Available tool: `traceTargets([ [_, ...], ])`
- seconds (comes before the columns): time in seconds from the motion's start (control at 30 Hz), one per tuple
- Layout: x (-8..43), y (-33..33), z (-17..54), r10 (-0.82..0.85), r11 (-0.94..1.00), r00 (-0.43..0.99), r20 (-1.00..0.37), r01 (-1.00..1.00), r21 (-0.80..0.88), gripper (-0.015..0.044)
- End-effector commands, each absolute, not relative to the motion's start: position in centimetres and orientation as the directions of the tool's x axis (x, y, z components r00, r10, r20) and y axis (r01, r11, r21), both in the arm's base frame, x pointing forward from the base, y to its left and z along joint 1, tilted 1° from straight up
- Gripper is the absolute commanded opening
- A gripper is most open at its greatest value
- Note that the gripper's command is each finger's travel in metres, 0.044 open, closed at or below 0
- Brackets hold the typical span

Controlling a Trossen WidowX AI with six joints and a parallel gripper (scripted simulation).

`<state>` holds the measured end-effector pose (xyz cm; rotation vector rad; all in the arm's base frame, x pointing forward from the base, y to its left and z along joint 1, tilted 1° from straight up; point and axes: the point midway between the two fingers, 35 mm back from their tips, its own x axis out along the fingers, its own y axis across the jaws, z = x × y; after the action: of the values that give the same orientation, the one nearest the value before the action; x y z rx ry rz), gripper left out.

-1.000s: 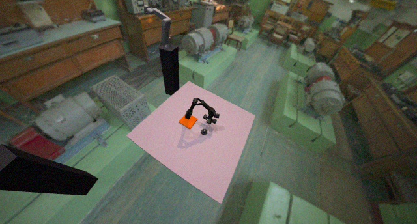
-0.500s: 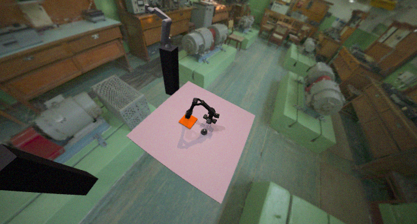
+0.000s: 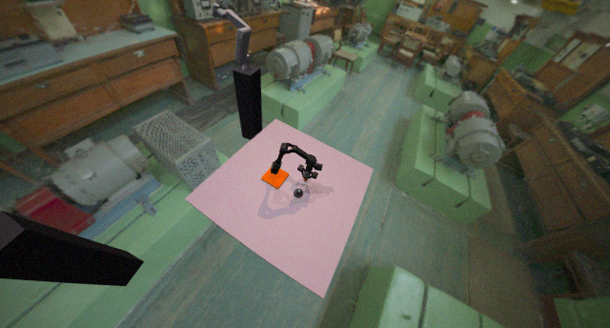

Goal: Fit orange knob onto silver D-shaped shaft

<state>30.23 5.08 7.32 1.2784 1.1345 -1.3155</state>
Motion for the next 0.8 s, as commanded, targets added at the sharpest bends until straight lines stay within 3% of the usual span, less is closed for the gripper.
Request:
traceTargets([
  [0.0, 30.4, 5.2, 11.0, -0.015, -0.120, 0.023, -1.000, 0.992, 0.025, 0.0440],
  [0.77, 30.6, 5.1, 7.7, -0.015, -0.120, 0.023, -1.000, 0.992, 0.025, 0.0440],
])
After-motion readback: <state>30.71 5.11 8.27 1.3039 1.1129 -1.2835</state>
